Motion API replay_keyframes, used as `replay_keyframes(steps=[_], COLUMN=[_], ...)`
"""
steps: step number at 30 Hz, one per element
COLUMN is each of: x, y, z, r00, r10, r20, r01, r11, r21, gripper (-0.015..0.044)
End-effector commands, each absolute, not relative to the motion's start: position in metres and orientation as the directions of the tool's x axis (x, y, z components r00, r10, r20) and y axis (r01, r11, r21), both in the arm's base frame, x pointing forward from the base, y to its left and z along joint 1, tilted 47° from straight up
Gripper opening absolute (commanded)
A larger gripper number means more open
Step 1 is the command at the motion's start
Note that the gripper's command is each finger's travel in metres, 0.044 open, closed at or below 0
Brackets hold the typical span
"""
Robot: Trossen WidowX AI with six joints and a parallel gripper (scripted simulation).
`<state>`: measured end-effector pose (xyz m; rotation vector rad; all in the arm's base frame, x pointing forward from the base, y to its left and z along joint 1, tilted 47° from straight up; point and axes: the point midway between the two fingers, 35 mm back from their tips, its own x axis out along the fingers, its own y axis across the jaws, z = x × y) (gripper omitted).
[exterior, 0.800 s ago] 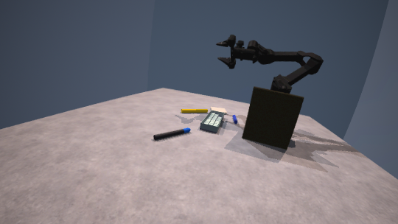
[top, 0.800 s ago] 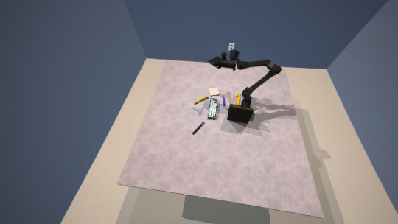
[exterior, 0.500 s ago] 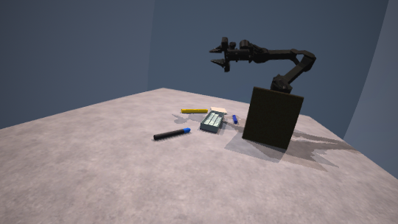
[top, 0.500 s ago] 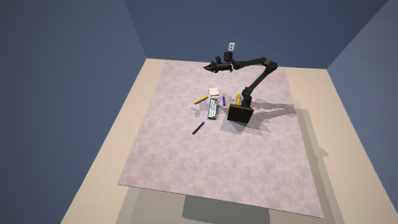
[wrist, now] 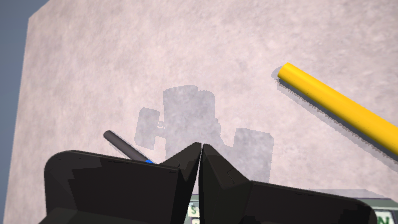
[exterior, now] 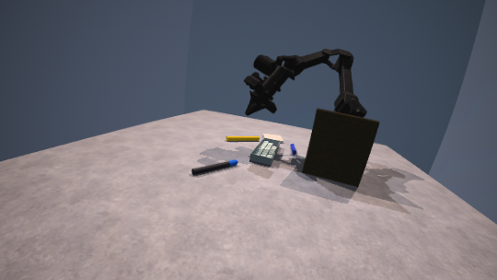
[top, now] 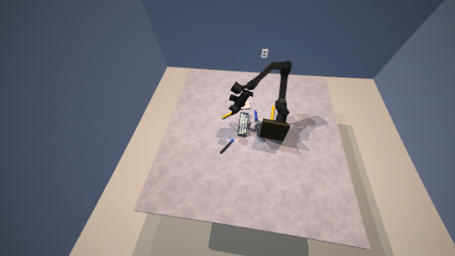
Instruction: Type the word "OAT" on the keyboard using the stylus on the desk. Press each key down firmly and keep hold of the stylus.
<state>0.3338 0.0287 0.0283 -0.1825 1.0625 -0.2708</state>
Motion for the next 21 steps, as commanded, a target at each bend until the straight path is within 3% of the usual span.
replay_keyframes(steps=[1, 9, 21], x=[0.309, 0.258, 0.259], y=[0.025, 0.008, 0.002], z=[-0.015, -0.070, -0.065], r00=[0.285, 0.051, 0.048], r10=[-0.444, -0.719, -0.724], r20=[-0.850, -0.693, -0.688], r01=[0.091, -0.110, -0.116], r11=[0.895, 0.685, 0.680], r21=[-0.437, -0.720, -0.724], gripper=[0.0000, 0.0000, 0.0000])
